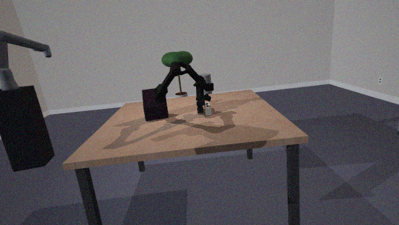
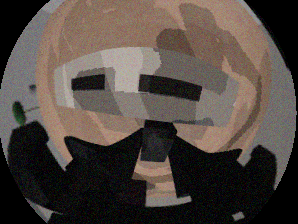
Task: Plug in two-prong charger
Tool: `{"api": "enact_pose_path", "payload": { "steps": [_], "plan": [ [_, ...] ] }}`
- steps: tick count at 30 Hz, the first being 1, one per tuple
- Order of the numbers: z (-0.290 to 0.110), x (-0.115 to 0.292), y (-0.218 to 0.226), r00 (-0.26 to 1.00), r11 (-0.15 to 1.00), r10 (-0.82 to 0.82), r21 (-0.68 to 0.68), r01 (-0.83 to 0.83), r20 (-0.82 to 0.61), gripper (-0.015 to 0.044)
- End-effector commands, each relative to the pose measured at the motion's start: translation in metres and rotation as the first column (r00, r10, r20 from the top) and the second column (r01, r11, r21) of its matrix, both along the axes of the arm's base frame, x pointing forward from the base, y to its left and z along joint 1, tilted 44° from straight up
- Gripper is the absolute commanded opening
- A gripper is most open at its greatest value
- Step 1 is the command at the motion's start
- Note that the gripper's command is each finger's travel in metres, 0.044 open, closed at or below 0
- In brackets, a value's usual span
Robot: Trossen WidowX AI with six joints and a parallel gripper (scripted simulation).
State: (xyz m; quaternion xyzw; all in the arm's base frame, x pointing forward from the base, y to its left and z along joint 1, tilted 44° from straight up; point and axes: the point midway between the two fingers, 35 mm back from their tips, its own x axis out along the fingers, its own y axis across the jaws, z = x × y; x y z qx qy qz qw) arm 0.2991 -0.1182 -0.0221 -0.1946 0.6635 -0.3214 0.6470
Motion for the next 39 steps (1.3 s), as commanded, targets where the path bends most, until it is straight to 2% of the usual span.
{"api": "enact_pose_path", "payload": {
  "steps": [1, 39],
  "plan": [
    [0.0017, 0.0025, -0.0005, 1.000, 1.000, 0.004, -0.005, -0.004, 0.000, 0.0000],
    [0.0020, 0.0070, -0.0018, 1.000, 1.000, 0.004, -0.005, -0.004, 0.000, 0.0000]
  ]
}}
